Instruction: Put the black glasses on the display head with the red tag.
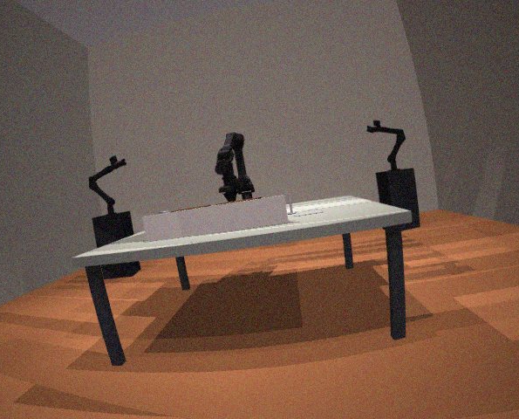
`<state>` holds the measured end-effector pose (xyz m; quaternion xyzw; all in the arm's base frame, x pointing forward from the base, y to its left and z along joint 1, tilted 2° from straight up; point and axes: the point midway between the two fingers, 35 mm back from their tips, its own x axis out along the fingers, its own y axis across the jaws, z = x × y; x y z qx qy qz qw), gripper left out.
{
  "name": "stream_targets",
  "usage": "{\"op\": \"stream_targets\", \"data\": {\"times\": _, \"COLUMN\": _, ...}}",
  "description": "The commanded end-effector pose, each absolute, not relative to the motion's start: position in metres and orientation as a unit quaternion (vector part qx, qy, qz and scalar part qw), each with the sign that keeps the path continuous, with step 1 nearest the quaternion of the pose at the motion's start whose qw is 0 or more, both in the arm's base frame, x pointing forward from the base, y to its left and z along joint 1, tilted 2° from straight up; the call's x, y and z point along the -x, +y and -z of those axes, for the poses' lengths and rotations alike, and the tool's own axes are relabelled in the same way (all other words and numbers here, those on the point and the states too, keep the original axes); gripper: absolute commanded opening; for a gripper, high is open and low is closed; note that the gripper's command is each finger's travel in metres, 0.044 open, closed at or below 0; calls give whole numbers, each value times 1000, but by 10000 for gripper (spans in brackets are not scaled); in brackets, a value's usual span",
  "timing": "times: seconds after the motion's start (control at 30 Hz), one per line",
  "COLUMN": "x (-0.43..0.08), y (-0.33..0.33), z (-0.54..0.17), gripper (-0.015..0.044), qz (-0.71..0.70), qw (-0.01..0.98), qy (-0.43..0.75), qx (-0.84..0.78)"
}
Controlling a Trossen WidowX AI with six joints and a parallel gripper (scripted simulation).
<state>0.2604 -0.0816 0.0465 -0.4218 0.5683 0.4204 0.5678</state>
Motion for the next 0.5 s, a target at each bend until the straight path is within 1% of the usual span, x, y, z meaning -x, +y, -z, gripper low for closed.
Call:
{"op": "stream_targets", "data": {"times": 0.0, "x": -259, "y": -82, "z": -46, "gripper": 120, "qz": -420, "qw": 566, "qy": 572, "qx": 420}}
{"op": "stream_targets", "data": {"times": 0.47, "x": -259, "y": -82, "z": -35, "gripper": 120, "qz": -420, "qw": 566, "qy": 572, "qx": 420}}
